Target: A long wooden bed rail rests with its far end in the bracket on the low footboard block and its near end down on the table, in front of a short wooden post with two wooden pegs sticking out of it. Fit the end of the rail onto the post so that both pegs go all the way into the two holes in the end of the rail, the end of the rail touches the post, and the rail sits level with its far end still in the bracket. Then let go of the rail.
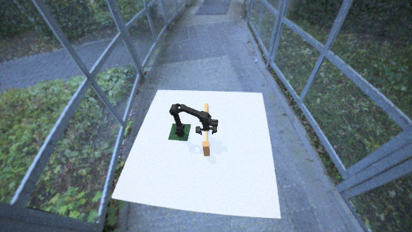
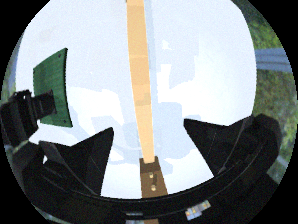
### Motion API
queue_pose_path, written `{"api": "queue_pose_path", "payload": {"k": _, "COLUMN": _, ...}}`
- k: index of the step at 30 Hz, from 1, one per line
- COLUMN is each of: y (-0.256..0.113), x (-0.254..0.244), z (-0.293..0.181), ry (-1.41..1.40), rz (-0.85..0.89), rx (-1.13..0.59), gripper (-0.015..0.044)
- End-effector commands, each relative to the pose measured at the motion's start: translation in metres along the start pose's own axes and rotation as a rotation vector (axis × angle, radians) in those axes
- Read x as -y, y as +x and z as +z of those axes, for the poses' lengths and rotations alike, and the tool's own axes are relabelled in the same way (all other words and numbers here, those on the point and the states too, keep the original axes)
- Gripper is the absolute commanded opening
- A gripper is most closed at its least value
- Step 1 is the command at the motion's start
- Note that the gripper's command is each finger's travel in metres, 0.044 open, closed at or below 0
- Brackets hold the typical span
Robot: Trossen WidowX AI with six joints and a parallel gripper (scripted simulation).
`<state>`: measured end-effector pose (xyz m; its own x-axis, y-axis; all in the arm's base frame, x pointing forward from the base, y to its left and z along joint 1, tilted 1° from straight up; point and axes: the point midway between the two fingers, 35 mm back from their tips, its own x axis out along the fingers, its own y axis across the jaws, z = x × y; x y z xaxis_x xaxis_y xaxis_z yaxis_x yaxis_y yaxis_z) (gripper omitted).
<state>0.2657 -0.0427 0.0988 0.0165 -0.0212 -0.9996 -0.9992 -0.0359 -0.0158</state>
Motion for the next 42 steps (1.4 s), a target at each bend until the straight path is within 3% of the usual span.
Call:
{"api": "queue_pose_path", "payload": {"k": 1, "y": 0.009, "x": -0.002, "z": 0.001, "ry": -0.005, "rz": 0.013, "rx": 0.007, "gripper": 0.044}}
{"api": "queue_pose_path", "payload": {"k": 29, "y": 0.051, "x": -0.005, "z": 0.001, "ry": -0.005, "rz": 0.013, "rx": 0.007, "gripper": 0.044}}
{"api": "queue_pose_path", "payload": {"k": 42, "y": 0.051, "x": -0.005, "z": 0.001, "ry": -0.005, "rz": 0.013, "rx": 0.007, "gripper": 0.0099}}
